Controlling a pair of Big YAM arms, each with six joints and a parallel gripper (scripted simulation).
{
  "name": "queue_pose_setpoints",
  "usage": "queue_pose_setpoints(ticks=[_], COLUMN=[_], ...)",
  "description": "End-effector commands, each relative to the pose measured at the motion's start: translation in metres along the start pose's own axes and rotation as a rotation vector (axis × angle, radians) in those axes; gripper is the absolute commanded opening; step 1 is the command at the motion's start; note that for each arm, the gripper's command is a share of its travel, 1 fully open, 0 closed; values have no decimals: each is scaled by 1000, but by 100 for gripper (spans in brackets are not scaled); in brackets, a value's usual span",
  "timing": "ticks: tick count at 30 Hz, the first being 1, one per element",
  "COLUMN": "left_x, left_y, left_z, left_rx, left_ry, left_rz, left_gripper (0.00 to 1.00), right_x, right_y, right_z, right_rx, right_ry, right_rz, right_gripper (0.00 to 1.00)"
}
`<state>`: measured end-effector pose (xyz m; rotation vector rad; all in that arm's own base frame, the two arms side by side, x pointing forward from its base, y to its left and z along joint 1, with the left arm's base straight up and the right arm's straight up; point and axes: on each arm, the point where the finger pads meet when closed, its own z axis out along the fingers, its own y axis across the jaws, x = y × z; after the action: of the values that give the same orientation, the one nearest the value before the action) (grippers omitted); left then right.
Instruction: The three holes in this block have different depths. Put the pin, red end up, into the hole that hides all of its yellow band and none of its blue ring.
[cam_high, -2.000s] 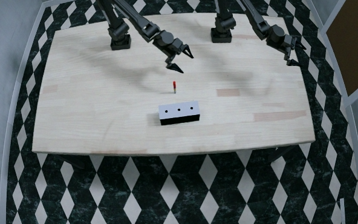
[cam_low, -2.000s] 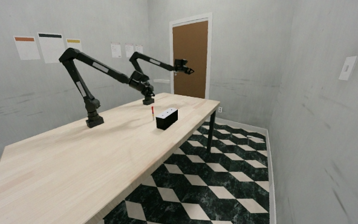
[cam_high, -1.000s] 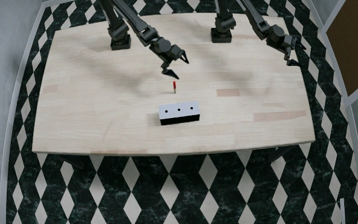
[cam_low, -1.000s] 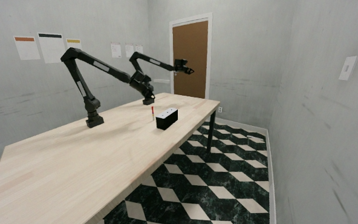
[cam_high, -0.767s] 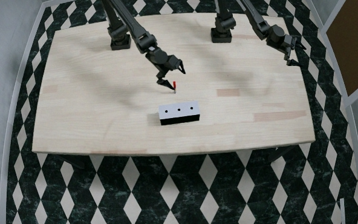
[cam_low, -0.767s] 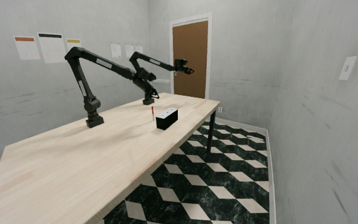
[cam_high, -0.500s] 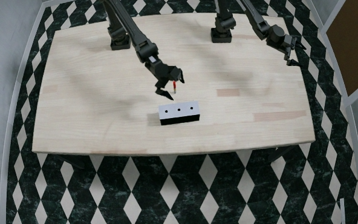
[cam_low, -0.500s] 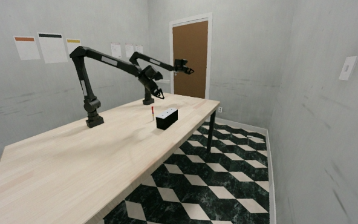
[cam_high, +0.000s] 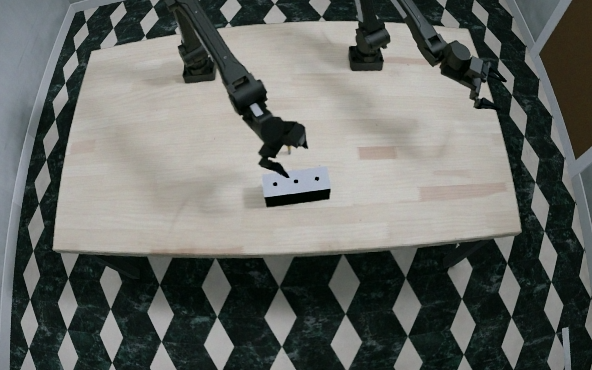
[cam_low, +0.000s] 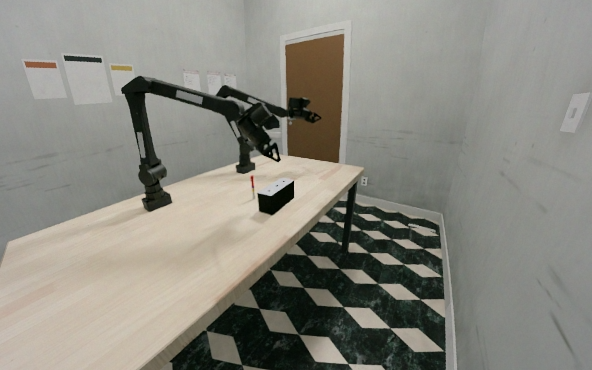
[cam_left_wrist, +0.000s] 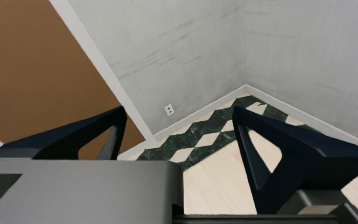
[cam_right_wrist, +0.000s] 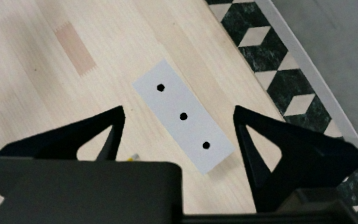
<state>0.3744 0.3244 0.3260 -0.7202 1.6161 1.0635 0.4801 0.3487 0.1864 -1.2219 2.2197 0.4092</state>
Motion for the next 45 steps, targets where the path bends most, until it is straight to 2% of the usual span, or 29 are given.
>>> queue_pose_setpoints(ticks=[1, 6, 8, 9, 11, 23, 25, 26, 30, 33, 36, 40, 42, 45], left_x=[-19, -19, -19, -19, -19, -19, -19, -19, -18, -10, -12, -7, -7, -1], left_y=[4, 4, 4, 4, 4, 4, 4, 4, 0, -30, -77, -134, -134, -190], left_z=[1, 1, 1, 1, 1, 1, 1, 1, 0, -5, -23, -55, -55, -98], left_rx=[-9, -9, -9, -9, -9, -9, -9, -9, 0, 70, 195, 359, 359, 532], left_ry=[-32, -32, -32, -32, -32, -32, -32, -32, -27, -3, 8, 30, 30, 54], left_rz=[-24, -24, -24, -24, -24, -24, -24, -24, -27, -44, -40, 5, 5, 52], left_gripper=[100, 100, 100, 100, 100, 100, 100, 100, 100, 100, 100, 100, 100, 100], right_x=[-94, -144, -144, -174, -192, -293, -293, -314, -337, -353, -368, -368, -368, -369], right_y=[54, 93, 93, 118, 135, 253, 253, 285, 325, 361, 387, 391, 391, 383], right_z=[3, -8, -8, -17, -21, -65, -65, -82, -102, -112, -132, -133, -133, -132], right_rx=[-24, -31, -31, -37, -42, -98, -98, -120, -150, -178, -201, -204, -204, -195], right_ry=[-129, -217, -217, -276, -312, -544, -544, -604, -676, -725, -781, -776, -776, -777], right_rz=[-78, -106, -106, -117, -122, -127, -127, -123, -115, -109, -100, -100, -100, -94], right_gripper=[100, 100, 100, 100, 100, 100, 100, 100, 100, 100, 100, 100, 100, 100])
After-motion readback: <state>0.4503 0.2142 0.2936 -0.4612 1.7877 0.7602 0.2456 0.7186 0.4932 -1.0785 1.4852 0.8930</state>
